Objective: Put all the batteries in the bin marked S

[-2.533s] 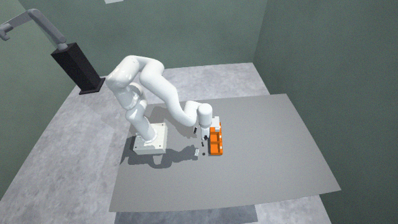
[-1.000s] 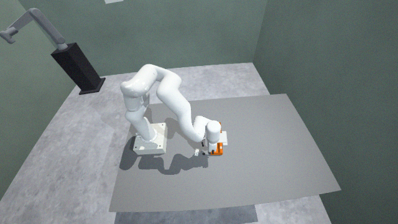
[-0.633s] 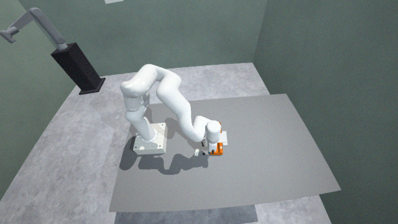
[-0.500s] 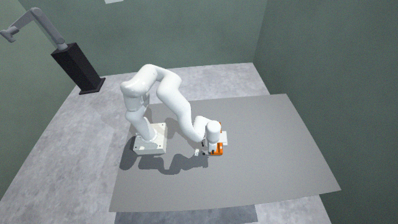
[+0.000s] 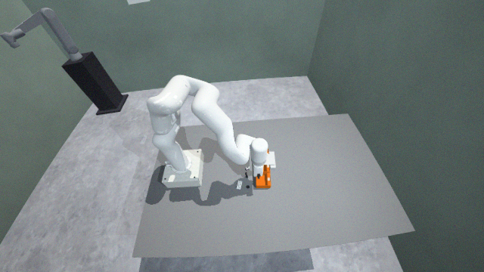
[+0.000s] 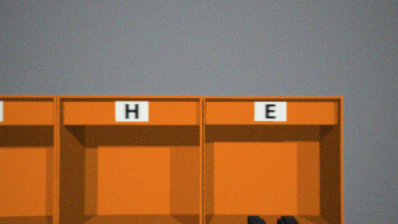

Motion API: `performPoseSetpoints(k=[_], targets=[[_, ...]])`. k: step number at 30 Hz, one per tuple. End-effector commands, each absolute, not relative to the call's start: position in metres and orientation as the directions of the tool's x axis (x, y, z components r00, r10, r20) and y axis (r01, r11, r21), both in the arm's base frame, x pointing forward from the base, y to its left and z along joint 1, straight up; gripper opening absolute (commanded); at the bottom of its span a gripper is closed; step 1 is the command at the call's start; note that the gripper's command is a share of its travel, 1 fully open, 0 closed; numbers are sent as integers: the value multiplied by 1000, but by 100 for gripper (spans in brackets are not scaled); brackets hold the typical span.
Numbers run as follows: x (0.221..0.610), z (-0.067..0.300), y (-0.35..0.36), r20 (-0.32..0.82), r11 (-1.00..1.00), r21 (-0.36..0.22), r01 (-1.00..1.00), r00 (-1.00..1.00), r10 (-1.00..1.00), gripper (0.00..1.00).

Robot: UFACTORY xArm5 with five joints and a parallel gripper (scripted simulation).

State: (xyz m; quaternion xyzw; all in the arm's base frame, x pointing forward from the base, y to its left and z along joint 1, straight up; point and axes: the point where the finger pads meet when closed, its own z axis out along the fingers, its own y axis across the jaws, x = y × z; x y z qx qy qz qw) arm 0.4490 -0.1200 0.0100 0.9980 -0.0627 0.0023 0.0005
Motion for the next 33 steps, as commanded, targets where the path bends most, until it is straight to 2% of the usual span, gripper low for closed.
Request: performPoseSetpoints(k=[1, 7, 33], targets=[[453, 12, -105, 10, -992, -2, -126, 992, -126, 9], [456, 12, -81, 10, -992, -2, -126, 992, -126, 9], [456, 12, -81, 10, -992, -2, -126, 992, -126, 9]])
